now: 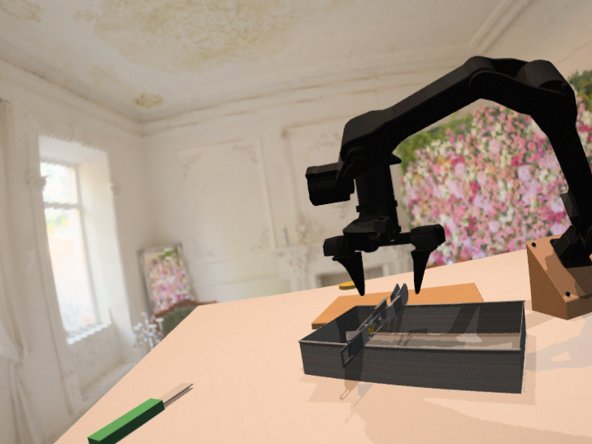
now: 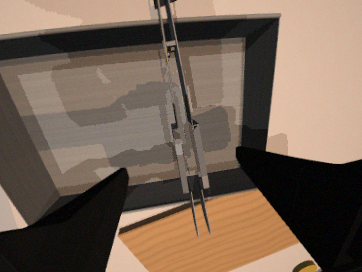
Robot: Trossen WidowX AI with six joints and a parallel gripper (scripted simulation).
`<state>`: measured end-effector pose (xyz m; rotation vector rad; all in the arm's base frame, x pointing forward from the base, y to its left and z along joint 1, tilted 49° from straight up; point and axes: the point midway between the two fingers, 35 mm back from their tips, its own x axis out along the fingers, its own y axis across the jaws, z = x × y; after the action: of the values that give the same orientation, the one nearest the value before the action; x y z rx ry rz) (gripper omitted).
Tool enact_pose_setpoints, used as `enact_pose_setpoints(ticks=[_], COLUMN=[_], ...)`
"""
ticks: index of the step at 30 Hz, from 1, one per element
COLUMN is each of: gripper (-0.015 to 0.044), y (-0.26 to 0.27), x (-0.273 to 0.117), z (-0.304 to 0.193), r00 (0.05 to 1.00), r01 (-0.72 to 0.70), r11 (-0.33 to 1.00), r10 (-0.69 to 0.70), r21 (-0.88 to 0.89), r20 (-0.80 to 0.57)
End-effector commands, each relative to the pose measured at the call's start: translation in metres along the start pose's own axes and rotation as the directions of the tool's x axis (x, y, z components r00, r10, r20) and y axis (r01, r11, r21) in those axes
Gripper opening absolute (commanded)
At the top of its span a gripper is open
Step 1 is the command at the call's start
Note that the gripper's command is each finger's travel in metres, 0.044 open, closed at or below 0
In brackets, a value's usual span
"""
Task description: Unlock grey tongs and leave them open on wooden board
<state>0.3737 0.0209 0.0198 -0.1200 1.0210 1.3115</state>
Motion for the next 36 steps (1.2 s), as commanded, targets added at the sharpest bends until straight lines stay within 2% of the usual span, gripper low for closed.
enact_pose_setpoints(ticks=[1,36], gripper=[0.044,0.044], y=[-0.004,-0.005], x=[0.001,0.05], z=[0.001,0.002], r00=[1.0,1.0], r01=[-0.007,-0.006], r11=[1.0,1.0], r10=[0.007,0.006], r21=[0.0,0.0], r20=[0.004,0.005])
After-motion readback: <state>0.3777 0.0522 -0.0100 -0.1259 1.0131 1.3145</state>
